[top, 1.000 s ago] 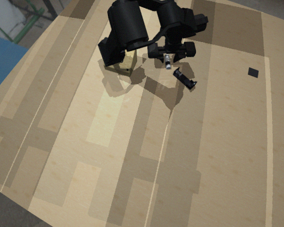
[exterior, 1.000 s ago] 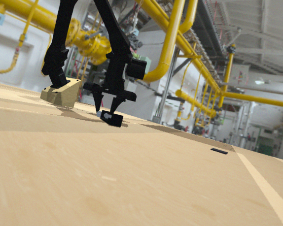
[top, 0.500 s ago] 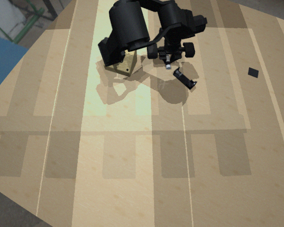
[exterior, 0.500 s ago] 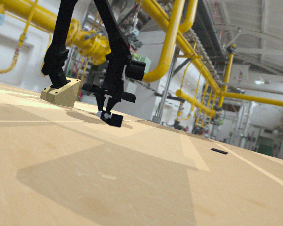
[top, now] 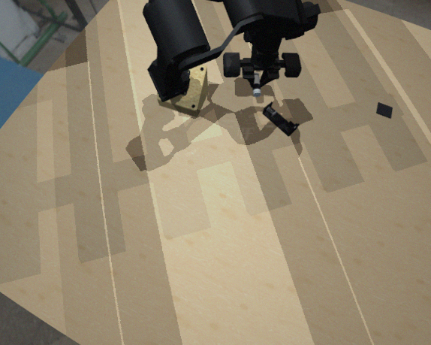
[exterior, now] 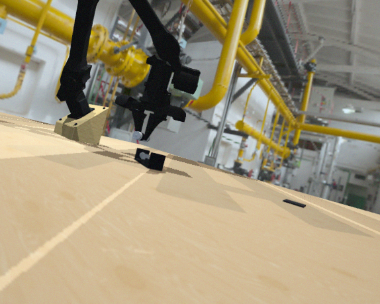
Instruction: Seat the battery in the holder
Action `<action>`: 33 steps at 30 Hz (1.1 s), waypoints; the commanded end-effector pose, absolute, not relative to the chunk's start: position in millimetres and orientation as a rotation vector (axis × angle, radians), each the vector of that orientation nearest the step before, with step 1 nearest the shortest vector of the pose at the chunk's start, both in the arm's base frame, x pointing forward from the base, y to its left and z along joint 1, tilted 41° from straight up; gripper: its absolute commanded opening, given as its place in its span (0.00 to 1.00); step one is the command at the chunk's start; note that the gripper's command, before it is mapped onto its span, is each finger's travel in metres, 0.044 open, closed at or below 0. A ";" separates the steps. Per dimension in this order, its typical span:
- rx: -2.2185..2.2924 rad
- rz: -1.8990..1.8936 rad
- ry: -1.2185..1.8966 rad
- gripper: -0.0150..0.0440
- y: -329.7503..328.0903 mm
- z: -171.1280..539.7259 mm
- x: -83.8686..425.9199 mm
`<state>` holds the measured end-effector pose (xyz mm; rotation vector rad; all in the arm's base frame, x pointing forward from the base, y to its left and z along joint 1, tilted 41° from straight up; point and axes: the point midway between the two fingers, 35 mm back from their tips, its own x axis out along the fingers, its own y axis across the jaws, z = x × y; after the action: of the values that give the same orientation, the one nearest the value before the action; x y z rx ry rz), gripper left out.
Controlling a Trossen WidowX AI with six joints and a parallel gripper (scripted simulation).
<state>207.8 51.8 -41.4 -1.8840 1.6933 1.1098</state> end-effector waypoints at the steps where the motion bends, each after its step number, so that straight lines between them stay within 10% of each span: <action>1: -1.787 0.953 1.710 0.37 55.1 -35.6 216.8; 33: -0.486 -0.607 1.490 0.37 32.1 8.5 284.5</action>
<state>275.1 34.0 0.6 -0.6262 1.5640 -0.4773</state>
